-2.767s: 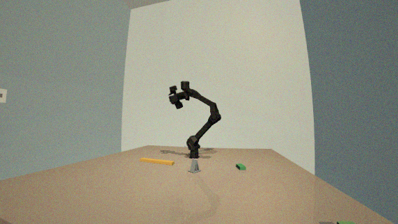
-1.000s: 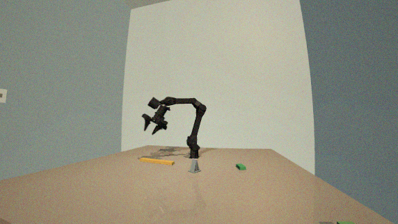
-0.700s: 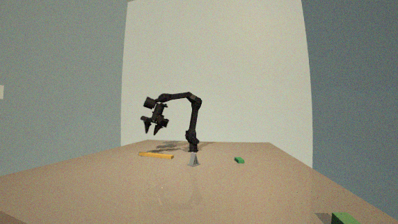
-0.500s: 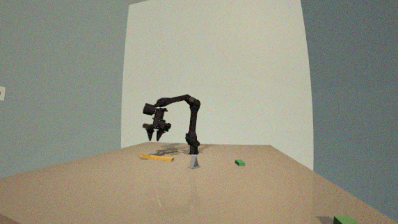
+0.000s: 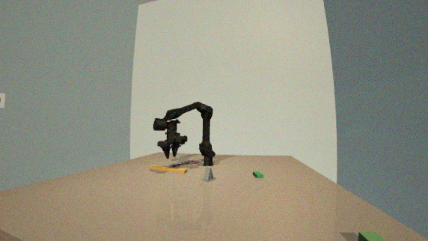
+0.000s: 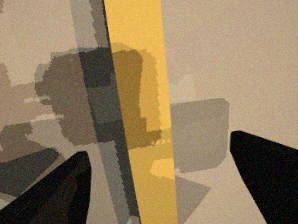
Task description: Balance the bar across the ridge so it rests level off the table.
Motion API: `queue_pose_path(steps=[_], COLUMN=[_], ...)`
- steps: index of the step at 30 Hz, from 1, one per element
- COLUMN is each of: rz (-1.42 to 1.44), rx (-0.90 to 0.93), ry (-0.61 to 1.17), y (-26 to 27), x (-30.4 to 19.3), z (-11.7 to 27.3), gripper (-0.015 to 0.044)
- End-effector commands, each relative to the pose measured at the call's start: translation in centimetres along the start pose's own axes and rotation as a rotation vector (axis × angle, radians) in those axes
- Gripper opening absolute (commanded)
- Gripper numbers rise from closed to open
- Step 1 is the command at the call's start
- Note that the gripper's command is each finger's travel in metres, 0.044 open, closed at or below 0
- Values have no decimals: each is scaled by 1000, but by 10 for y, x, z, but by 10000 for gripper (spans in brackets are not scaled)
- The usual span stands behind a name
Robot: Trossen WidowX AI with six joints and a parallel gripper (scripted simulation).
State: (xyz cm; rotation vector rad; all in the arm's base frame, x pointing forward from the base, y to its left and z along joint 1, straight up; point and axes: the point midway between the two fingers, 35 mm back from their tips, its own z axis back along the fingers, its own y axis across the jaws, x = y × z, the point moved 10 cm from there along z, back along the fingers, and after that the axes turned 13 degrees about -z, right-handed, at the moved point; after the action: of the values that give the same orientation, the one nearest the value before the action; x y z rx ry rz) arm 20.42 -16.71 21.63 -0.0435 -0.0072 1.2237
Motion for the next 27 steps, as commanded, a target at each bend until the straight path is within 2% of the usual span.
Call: queue_pose_path(steps=[1,6,27], rz=[8,8,8], rx=[17,18,18], ry=[-11,-11,-11], y=[0,1,1], x=[1,1,2], z=[-16,-44,-67], gripper=[315,315,315])
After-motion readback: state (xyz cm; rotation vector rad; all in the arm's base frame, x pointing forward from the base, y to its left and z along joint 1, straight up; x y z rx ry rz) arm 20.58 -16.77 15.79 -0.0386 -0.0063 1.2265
